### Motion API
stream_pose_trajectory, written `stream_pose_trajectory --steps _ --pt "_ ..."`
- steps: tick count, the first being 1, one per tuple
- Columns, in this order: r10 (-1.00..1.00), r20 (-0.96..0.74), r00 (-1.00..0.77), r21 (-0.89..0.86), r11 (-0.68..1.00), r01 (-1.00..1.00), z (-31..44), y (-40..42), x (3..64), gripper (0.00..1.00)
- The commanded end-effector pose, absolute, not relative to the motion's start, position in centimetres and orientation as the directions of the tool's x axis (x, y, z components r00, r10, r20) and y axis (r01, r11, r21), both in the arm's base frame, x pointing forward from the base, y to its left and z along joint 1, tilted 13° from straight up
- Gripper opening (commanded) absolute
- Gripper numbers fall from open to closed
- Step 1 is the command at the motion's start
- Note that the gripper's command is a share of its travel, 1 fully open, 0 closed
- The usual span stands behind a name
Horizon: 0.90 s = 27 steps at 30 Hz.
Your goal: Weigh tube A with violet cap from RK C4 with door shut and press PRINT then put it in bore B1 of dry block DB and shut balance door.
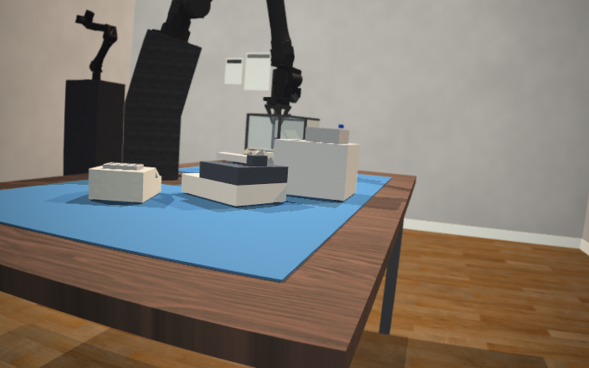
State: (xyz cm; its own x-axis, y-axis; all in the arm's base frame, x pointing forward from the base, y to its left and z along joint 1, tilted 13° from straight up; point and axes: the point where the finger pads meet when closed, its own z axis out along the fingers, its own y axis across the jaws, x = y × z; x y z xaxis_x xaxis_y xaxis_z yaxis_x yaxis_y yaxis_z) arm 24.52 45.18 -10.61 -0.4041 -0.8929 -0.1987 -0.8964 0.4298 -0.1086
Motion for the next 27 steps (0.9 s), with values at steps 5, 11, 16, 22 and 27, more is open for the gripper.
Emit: stream_pose_trajectory --steps 5,11,16,22,27 --pt "-0.884 -0.263 -0.388 -0.111 0.427 -0.898 -8.8 47.4 26.0 0.36" --pt "-0.891 -0.222 -0.396 -0.110 0.426 -0.898 -12.1 46.4 25.9 0.36" --pt "-0.892 -0.227 -0.392 -0.110 0.423 -0.899 -12.8 46.9 26.0 0.36" --pt "-0.884 -0.259 -0.388 -0.111 0.426 -0.898 -11.3 47.7 26.5 0.36" --pt "-0.890 -0.226 -0.396 -0.110 0.427 -0.898 -14.3 46.9 26.4 0.36"
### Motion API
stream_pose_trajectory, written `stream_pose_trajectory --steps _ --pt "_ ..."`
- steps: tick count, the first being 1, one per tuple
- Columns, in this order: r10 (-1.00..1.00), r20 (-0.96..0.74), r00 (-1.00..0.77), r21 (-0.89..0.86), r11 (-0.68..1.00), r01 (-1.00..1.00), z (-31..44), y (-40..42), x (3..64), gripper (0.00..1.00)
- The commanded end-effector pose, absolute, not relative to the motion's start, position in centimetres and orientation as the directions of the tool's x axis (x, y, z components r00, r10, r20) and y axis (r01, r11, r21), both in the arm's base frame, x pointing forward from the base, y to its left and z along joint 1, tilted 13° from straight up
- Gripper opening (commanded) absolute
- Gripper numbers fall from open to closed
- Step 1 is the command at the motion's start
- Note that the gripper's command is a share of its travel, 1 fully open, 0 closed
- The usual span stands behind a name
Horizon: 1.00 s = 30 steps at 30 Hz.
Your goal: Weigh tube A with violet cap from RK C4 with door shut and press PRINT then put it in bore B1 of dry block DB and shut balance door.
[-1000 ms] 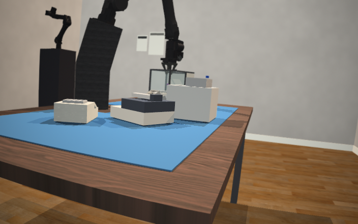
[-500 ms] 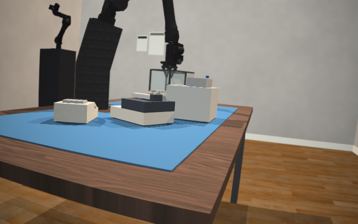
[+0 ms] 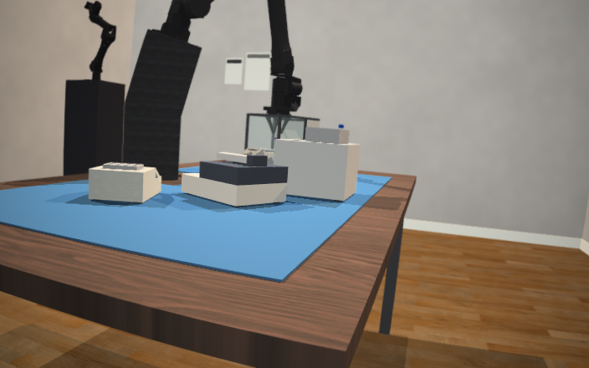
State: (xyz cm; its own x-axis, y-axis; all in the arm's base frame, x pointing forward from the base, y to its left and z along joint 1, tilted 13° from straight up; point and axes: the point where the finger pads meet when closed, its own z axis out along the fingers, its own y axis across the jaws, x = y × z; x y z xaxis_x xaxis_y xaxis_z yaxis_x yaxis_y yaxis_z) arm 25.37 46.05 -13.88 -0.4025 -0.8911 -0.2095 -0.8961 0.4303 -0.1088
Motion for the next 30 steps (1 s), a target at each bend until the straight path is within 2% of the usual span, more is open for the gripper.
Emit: stream_pose_trajectory --steps 1,4,8,14,30 --pt "-0.890 -0.225 -0.396 -0.110 0.427 -0.898 -14.5 46.9 26.4 0.36" --pt "-0.900 -0.184 -0.394 -0.108 0.417 -0.902 -15.4 45.5 25.4 0.36" --pt "-0.891 -0.236 -0.388 -0.110 0.421 -0.900 -13.1 46.9 26.0 0.36" --pt "-0.895 -0.214 -0.392 -0.110 0.421 -0.901 -15.2 46.5 25.9 0.36" --pt "-0.888 -0.242 -0.391 -0.111 0.426 -0.898 -14.2 47.3 26.6 0.36"
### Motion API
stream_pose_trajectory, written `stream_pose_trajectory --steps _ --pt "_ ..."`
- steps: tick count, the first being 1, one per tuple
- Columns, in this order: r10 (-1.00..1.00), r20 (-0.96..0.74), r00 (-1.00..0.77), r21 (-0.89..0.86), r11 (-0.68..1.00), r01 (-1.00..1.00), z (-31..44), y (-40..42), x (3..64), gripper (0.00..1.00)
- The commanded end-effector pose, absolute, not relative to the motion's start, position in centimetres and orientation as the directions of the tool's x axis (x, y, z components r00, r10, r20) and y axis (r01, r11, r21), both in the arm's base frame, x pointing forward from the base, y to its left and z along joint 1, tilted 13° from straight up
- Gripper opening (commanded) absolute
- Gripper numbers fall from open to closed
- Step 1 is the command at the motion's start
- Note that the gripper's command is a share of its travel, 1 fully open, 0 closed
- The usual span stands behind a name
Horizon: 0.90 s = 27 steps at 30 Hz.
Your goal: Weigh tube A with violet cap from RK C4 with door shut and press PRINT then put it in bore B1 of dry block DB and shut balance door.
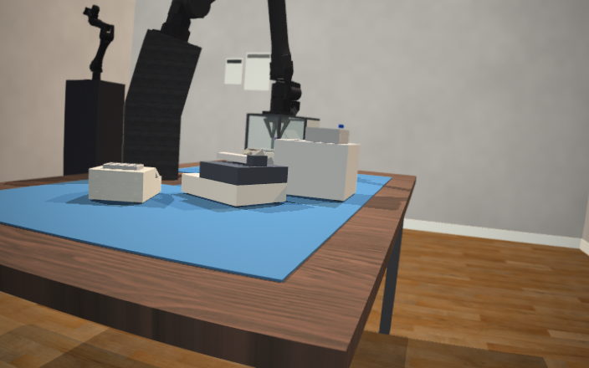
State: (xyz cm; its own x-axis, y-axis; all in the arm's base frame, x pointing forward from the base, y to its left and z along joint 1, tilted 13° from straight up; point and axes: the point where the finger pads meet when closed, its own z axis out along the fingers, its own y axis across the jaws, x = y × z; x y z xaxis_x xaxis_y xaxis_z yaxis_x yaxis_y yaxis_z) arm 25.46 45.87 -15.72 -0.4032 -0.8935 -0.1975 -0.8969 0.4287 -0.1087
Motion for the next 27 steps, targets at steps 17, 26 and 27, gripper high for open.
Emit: stream_pose_trajectory --steps 17,26,27 --pt "-0.893 -0.219 -0.393 -0.110 0.423 -0.900 -15.9 46.5 26.2 0.36" --pt "-0.891 -0.220 -0.398 -0.109 0.428 -0.897 -16.0 46.9 26.1 0.36" --pt "-0.891 -0.220 -0.398 -0.109 0.428 -0.897 -16.0 46.9 26.1 0.36"
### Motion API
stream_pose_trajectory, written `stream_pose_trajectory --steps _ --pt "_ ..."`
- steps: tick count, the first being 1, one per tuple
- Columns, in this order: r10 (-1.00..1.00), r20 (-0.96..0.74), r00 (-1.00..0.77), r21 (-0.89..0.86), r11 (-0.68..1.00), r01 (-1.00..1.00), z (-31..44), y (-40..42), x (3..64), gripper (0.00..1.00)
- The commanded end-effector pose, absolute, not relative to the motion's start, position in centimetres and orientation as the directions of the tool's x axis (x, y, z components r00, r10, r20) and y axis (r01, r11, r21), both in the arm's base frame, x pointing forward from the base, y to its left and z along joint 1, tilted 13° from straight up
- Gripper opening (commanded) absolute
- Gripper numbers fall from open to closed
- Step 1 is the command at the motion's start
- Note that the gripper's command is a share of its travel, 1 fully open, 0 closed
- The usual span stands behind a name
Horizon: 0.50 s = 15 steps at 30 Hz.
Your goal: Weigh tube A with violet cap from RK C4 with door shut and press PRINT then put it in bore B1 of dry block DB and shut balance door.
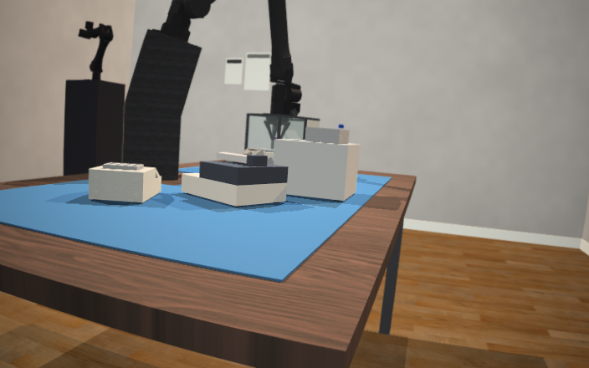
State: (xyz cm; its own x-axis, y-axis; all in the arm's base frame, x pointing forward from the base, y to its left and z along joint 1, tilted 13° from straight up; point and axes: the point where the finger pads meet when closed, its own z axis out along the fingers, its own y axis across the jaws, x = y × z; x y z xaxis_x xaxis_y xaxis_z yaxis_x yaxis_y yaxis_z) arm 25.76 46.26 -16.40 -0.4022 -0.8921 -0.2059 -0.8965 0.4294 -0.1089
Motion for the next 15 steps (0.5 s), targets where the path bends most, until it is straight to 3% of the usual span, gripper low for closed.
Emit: stream_pose_trajectory --steps 1,6,7,15 --pt "-0.891 -0.220 -0.398 -0.109 0.428 -0.897 -16.00 46.90 26.13 0.36" --pt "-0.891 -0.220 -0.398 -0.109 0.428 -0.897 -16.00 46.90 26.13 0.36" --pt "-0.891 -0.220 -0.398 -0.109 0.428 -0.897 -16.00 46.90 26.13 0.09" --pt "-0.891 -0.220 -0.398 -0.109 0.428 -0.897 -16.00 46.90 26.13 0.09"
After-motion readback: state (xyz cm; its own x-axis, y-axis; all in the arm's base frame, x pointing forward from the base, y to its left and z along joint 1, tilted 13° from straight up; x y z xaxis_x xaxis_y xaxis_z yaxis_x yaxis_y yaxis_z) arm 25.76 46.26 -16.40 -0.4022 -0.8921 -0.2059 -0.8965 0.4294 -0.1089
